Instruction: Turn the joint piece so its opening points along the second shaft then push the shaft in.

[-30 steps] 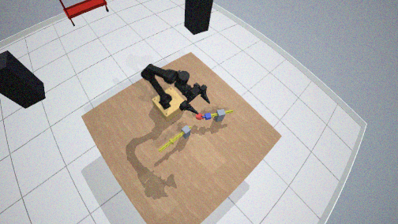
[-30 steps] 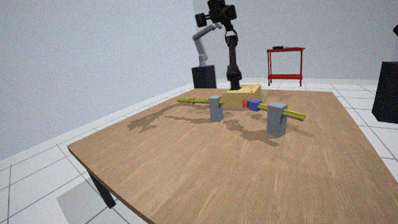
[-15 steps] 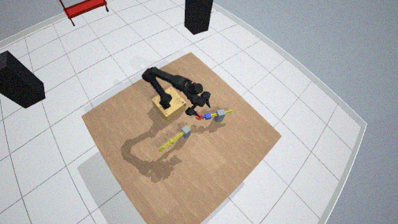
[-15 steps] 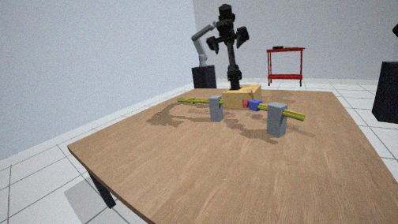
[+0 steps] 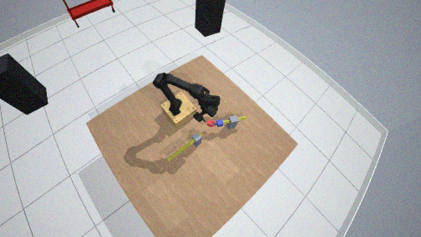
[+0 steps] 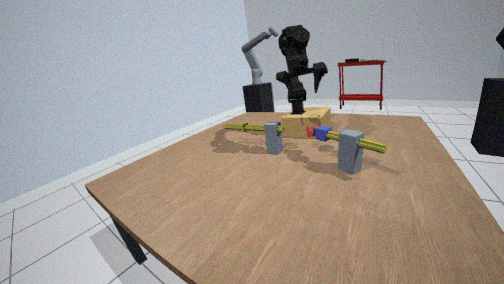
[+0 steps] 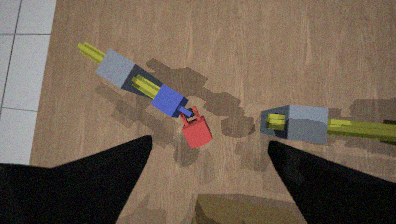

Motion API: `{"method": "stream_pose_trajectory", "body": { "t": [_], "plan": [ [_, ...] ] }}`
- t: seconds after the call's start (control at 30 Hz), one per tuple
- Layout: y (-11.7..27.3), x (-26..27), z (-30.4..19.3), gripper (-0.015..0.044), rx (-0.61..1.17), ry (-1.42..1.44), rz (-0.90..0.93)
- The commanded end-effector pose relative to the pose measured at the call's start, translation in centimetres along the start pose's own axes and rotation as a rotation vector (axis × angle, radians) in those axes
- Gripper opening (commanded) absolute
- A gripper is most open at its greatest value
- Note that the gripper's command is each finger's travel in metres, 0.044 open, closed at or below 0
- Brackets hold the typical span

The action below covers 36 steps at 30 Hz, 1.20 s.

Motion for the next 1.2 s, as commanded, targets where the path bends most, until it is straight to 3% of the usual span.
{"method": "stream_pose_trajectory", "body": {
  "t": [0.0,0.3,1.17],
  "plan": [
    [-1.3,-0.2,-1.8,0.0440,0.110,-0.014,-0.059],
    [-3.0,-0.9,-5.4,0.0440,0.303,-0.039,-0.210],
    [-4.5,-2.8,-7.8,0.0440,0.110,0.467,-0.017]
  ]
}}
Point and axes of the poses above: the point midway between the two fingers, 35 mm back from their tips, its own y axis back along the fingers, its own x axis across the jaws, z = x × y, the point moved 7 cm from there along y, back along the fingers, and after that the axes turned 11 degrees about -y, right-handed, at the moved point
